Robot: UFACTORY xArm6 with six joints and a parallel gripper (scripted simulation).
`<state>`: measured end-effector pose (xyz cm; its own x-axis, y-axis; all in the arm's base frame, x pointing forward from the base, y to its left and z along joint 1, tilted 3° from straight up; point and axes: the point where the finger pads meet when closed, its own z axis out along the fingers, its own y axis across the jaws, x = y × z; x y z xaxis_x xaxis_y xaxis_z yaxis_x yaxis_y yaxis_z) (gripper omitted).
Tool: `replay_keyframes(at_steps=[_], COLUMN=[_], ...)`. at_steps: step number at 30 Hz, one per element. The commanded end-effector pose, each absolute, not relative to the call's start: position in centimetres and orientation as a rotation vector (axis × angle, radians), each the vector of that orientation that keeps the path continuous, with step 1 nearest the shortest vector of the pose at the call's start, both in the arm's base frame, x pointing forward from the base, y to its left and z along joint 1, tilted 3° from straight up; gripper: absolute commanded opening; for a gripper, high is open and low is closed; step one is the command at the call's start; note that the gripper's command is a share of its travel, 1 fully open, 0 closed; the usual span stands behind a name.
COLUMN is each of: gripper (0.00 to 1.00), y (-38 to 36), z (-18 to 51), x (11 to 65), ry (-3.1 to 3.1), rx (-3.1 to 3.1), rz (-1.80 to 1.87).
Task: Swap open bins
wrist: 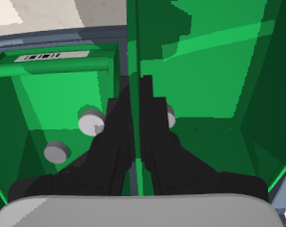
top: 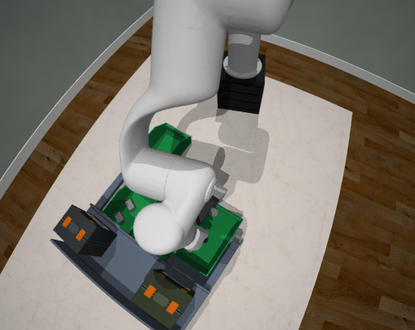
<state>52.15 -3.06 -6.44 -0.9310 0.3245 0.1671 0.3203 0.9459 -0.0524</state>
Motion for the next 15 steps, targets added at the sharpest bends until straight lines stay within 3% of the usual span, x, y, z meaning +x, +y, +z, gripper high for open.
replay_keyframes(at_steps=[1,15], gripper=[0.00,0.00], y=[-3.08,-3.22], z=[-6.26,-6.30], x=[52.39,52.81], ry=[-2.932,-2.940], rx=[-0.489,-0.490], rz=[0.036,0.038])
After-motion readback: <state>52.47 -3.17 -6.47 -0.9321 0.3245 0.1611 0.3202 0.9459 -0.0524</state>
